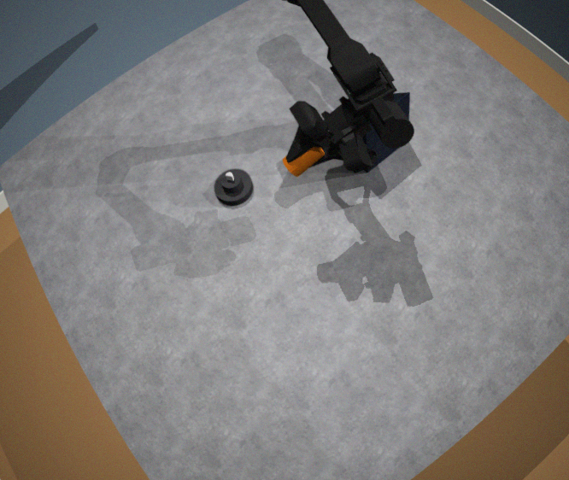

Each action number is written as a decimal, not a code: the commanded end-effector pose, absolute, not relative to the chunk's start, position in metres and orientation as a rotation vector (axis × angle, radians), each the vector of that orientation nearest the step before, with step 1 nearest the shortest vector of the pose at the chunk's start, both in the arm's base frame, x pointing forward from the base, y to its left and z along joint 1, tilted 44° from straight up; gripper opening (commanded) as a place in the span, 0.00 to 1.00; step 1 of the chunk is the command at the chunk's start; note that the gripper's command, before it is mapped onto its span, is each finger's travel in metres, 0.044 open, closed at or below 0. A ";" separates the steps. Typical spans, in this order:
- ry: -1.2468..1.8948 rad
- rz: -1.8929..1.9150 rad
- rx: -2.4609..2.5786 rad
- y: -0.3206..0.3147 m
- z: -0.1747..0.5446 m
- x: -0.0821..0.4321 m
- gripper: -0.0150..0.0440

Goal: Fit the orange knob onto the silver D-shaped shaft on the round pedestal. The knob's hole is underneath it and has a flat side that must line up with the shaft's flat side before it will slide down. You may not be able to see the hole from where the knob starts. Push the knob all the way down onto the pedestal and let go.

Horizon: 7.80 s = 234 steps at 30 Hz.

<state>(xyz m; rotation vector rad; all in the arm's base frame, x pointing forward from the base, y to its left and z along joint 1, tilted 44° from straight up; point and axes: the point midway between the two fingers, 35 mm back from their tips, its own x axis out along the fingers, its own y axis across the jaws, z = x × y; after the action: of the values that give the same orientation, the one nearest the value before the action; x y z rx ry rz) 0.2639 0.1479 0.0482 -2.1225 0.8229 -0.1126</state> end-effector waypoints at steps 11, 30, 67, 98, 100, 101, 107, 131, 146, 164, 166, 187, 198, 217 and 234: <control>0.821 -0.115 -2.119 0.148 0.049 0.264 0.25; 1.021 -0.015 -2.031 0.132 0.035 0.268 0.25; 1.779 0.409 -1.470 0.074 -0.014 0.289 0.25; 1.807 0.407 -1.439 -0.009 -0.109 0.293 0.34; 1.807 0.407 -1.439 -0.009 -0.109 0.293 0.43; 1.807 0.407 -1.439 -0.009 -0.109 0.293 0.48; 1.807 0.407 -1.439 -0.009 -0.109 0.293 0.66; 1.800 0.410 -1.447 0.047 -0.050 0.298 1.00; 1.800 0.410 -1.447 0.033 -0.066 0.297 1.00; 1.800 0.410 -1.448 0.013 -0.088 0.296 1.00; 1.800 0.409 -1.448 0.011 -0.090 0.296 1.00; 1.802 0.407 -1.450 -0.010 -0.110 0.293 0.96; 1.802 0.407 -1.450 -0.010 -0.110 0.293 0.53; 1.797 0.413 -1.446 0.017 -0.087 0.301 0.25; 1.795 0.417 -1.444 0.054 -0.050 0.307 0.25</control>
<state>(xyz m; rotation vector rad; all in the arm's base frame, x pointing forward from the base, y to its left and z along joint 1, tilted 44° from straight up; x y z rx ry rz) 0.3040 0.0447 -0.0593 -1.4536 1.8068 0.4194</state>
